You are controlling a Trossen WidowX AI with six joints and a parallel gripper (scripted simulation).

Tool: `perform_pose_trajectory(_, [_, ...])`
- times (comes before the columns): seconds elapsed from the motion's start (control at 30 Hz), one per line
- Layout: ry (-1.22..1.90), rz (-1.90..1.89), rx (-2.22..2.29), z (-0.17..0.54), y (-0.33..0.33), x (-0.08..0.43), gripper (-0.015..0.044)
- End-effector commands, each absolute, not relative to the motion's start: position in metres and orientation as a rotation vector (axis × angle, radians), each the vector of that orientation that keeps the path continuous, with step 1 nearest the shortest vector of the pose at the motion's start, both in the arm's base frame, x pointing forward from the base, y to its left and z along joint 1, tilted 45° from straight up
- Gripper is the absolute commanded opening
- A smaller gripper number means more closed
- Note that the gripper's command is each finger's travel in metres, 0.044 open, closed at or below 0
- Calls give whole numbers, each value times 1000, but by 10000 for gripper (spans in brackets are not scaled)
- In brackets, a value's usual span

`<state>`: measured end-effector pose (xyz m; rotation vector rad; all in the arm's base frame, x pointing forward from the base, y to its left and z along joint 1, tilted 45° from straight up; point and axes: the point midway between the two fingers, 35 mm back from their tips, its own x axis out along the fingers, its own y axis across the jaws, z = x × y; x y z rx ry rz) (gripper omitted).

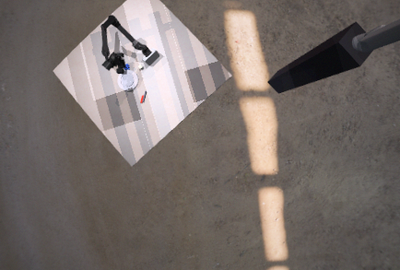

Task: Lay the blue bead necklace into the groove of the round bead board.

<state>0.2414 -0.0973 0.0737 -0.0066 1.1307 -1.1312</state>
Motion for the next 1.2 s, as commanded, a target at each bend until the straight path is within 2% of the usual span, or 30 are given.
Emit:
perform_pose_trajectory(0.0, [1123,-1129,-4,83,-88,243,0])
perform_pose_trajectory(1.17, [1122,-1126,-1,33,-33,296,0])
